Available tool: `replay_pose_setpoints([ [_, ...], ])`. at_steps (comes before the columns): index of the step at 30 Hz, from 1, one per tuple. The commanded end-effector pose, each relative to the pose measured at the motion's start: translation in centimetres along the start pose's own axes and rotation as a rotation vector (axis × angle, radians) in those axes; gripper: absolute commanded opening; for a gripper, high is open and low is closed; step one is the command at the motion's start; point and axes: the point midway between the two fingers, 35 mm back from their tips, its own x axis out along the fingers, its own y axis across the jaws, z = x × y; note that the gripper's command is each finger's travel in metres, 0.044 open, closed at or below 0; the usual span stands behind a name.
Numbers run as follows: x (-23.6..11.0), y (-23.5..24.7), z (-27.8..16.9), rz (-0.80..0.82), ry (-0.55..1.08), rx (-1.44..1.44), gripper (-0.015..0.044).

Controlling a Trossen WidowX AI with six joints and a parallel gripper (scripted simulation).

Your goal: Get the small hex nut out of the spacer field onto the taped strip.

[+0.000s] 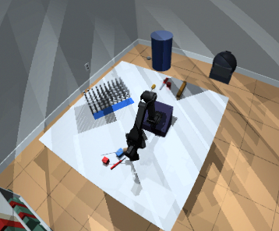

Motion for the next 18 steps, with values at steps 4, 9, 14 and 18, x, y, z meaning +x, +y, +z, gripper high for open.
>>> replay_pose_setpoints([
  [4,1.4,1.4,-0.4,0.061,-0.029,0.03,0.0],
  [9,2.4,2.7,-0.7,0.109,-0.046,0.078,0.0],
  [14,3.3,4.1,-1.1,0.154,-0.063,0.125,0.0],
  [18,4.0,5.2,-1.3,0.184,-0.082,0.153,0.0],
])
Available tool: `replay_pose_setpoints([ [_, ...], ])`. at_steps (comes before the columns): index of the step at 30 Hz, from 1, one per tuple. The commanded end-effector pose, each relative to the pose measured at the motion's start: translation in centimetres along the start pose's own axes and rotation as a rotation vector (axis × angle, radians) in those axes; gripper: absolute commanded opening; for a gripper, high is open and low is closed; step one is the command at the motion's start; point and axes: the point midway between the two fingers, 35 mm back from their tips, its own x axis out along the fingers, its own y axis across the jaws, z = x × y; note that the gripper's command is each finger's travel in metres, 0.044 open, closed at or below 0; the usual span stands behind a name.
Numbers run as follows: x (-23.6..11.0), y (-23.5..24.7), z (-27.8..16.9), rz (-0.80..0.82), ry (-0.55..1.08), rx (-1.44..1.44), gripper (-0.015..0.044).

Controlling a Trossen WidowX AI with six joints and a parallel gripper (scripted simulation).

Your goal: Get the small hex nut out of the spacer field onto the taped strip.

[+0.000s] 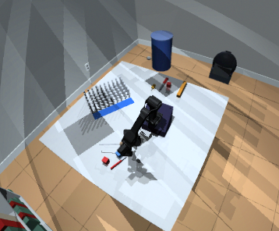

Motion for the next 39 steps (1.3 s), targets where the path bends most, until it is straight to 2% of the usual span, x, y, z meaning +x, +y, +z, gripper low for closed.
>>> replay_pose_setpoints([
  [1,0.8,0.8,-0.3,0.027,-0.018,0.023,0.0],
  [19,3.3,5.8,-1.8,0.141,-0.091,0.178,0.0],
  [39,5.4,11.7,-3.2,0.192,-0.169,0.391,0.0],
])
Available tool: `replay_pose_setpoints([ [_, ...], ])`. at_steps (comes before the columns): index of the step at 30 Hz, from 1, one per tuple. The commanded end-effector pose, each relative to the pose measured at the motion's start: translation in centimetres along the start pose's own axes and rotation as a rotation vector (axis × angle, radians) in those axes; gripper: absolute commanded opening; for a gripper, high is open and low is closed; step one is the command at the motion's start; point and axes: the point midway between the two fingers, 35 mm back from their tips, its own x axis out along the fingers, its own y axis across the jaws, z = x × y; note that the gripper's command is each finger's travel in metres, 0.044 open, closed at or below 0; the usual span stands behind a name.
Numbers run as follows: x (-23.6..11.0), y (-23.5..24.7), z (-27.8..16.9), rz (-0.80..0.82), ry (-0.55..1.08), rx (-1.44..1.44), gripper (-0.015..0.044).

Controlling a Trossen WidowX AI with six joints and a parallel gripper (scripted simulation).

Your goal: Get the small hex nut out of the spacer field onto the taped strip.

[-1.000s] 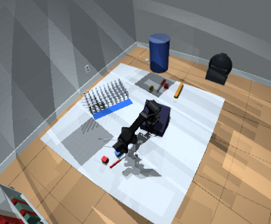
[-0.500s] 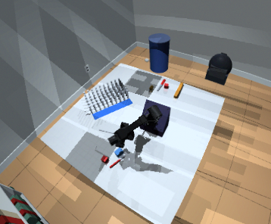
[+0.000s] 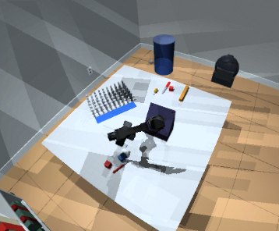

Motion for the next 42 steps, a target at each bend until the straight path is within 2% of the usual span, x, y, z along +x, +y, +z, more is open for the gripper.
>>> replay_pose_setpoints([
  [1,0.4,0.9,-0.6,0.003,-0.016,0.037,0.0],
  [21,1.9,6.4,-3.6,-0.023,-0.085,0.274,0.0],
  [42,1.9,12.7,-5.9,-0.127,-0.091,0.537,0.0],
])
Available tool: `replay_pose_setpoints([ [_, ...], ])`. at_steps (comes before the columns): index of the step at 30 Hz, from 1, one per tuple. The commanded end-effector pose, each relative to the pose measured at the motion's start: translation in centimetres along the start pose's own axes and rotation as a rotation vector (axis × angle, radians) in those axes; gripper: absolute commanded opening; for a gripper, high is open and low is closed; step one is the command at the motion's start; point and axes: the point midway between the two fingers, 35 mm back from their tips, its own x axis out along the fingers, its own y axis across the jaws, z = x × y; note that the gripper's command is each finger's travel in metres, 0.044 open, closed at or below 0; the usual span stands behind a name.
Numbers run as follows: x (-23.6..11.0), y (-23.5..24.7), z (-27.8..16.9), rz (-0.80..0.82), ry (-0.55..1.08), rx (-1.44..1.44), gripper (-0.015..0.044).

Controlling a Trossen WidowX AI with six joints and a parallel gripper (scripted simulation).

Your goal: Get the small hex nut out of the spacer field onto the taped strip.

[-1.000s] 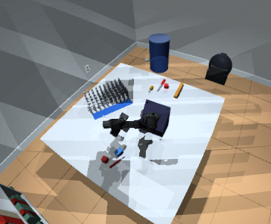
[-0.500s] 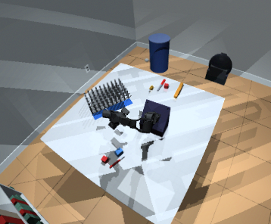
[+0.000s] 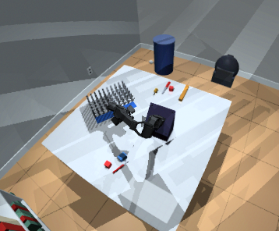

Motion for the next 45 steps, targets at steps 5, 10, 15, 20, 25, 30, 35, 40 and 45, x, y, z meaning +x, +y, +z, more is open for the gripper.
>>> replay_pose_setpoints([
  [5,-0.6,1.8,-1.7,-0.06,0.007,0.089,0.0],
  [10,-1.1,3.0,-2.7,-0.102,0.016,0.149,0.0],
  [15,-1.7,4.2,-3.7,-0.149,0.031,0.208,0.0],
  [20,-2.3,5.4,-4.4,-0.191,0.047,0.258,0.0],
  [25,-1.4,5.4,-4.5,-0.187,0.046,0.258,0.0],
  [30,1.4,5.1,-4.3,-0.172,0.044,0.256,0.0],
  [35,4.1,4.8,-3.7,-0.163,0.045,0.254,0.0],
  [40,6.6,4.3,-2.9,-0.162,0.047,0.252,0.0],
  [45,8.8,3.8,-1.7,-0.167,0.049,0.253,0.0],
])
